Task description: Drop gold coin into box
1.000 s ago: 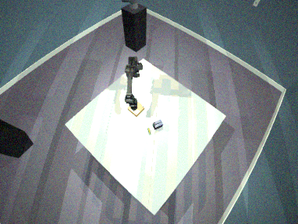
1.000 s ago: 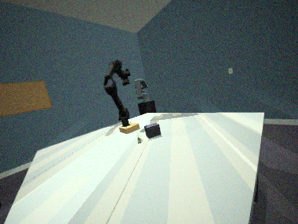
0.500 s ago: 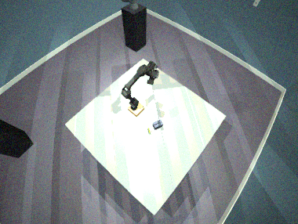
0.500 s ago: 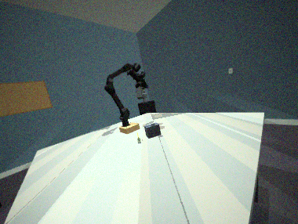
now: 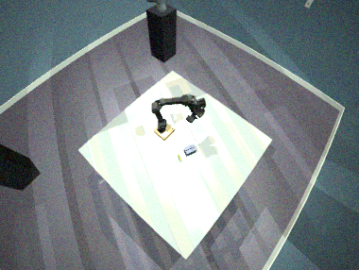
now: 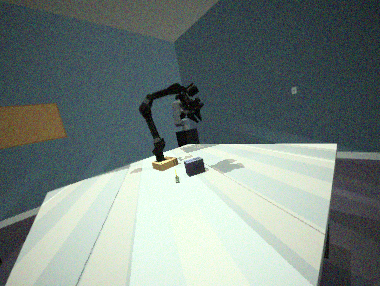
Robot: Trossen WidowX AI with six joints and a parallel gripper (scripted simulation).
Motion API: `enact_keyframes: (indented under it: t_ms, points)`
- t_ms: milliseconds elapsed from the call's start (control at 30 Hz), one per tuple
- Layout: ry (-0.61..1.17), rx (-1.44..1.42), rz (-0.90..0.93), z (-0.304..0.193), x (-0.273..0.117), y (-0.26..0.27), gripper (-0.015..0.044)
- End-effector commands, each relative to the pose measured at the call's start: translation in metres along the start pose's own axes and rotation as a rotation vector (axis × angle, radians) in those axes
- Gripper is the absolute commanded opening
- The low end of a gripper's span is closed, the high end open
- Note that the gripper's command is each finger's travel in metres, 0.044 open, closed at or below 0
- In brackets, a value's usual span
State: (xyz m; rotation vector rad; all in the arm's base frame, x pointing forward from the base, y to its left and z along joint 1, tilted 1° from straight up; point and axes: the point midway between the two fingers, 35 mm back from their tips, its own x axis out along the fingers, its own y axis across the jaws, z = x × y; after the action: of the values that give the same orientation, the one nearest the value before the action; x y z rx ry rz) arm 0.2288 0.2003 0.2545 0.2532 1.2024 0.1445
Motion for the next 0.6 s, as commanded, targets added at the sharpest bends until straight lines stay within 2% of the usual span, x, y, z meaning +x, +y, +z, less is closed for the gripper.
enact_keyframes:
  t_ms: [0,300,567]
  points:
    - [0.019,0.086,-0.113,0.034,0.028,-0.053,0.0161]
    - [0.091,0.263,-0.289,0.067,0.058,-0.185,0.0161]
    - [0.210,0.488,-0.372,0.049,0.072,-0.307,0.0161]
